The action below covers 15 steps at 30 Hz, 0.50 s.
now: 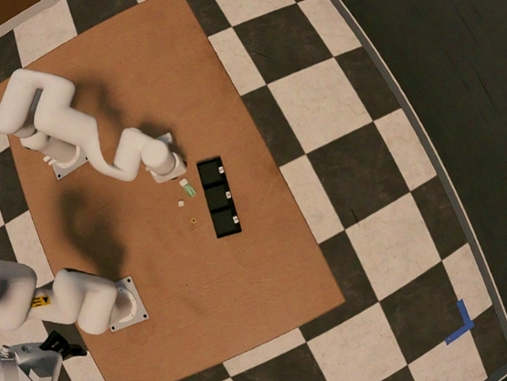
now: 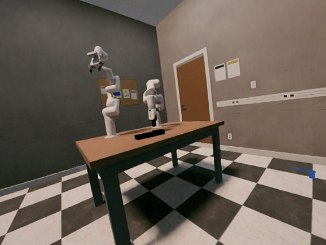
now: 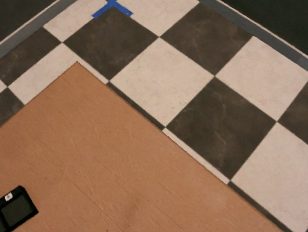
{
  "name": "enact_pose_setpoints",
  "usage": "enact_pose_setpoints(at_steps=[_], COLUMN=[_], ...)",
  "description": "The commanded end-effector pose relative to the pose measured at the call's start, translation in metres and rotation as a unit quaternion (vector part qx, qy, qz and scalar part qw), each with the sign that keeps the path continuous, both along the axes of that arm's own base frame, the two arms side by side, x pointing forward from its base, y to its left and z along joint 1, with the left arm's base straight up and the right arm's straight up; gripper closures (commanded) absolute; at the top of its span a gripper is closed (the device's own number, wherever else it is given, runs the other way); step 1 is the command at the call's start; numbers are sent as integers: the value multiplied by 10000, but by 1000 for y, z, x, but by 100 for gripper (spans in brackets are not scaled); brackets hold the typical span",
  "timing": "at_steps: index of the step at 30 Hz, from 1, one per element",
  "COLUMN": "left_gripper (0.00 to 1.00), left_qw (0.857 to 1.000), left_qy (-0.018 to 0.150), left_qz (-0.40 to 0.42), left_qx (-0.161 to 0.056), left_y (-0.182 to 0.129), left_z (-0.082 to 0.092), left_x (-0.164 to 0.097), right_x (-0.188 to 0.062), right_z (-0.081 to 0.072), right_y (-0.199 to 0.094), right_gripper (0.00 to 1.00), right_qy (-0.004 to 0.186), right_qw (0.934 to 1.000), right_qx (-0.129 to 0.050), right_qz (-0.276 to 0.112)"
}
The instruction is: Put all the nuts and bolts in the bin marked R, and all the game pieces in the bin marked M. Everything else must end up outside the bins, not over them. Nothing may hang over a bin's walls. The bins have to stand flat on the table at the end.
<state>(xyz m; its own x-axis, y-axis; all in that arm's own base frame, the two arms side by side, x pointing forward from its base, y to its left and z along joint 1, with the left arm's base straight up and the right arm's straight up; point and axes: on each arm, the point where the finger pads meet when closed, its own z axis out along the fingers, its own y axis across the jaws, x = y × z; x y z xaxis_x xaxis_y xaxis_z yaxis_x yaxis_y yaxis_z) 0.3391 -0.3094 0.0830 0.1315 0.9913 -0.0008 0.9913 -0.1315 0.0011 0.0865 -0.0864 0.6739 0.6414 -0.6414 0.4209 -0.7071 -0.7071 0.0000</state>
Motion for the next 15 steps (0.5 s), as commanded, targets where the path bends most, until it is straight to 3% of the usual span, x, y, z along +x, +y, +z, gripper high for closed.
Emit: enact_pose_setpoints(at_steps=[1,13,15], left_gripper=[90,90,90], left_qw=[10000,10000,10000], left_qy=[-10,-10,-10], left_qz=[2,2,2], left_qx=[-9,-11,-11], left_y=[-20,-89,-89], left_z=[1,2,2], left_x=[7,27,27], right_x=[0,0,0], right_z=[0,0,0], right_y=[0,0,0], right_gripper=[0,0,0], right_qy=[-5,-5,-5], right_qw=[10000,10000,10000], right_qx=[-4,-4,-4], right_qz=[0,0,0])
